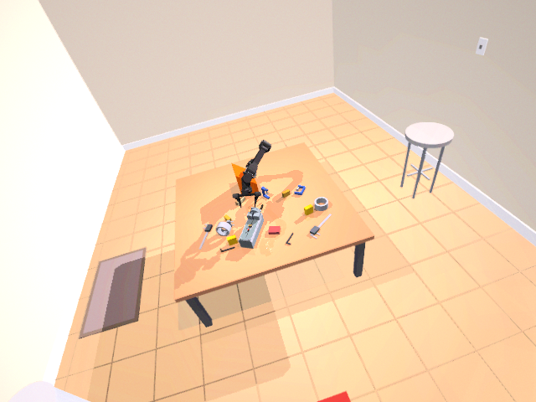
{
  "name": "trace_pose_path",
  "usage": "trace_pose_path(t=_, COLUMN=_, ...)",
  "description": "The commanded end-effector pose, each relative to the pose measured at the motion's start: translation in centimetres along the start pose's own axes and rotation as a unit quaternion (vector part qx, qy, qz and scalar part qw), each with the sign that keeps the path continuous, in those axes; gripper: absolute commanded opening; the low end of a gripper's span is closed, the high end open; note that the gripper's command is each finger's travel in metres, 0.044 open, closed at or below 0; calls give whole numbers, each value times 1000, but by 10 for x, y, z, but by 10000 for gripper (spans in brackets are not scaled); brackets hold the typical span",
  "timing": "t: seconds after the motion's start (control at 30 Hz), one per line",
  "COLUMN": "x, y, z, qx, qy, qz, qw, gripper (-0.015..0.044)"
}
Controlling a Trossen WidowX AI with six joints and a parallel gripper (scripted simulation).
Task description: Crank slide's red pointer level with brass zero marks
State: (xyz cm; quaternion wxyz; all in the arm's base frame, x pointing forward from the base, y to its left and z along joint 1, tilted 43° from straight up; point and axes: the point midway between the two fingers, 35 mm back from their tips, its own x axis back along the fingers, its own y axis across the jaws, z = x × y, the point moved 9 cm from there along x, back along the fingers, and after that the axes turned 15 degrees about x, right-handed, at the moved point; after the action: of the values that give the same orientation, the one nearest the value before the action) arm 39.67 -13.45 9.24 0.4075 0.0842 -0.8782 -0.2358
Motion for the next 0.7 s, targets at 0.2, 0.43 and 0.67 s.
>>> trace_pose_path(t=0.2, x=-23, y=-34, z=1, qx=34, qy=-8, qz=-23, qw=999, gripper=440)
trace_pose_path(t=0.43, x=-60, y=-23, z=34, qx=34, qy=-9, qz=-24, qw=999, gripper=440)
trace_pose_path(t=0.67, x=-60, y=-23, z=34, qx=34, qy=-9, qz=-24, qw=999, gripper=440)
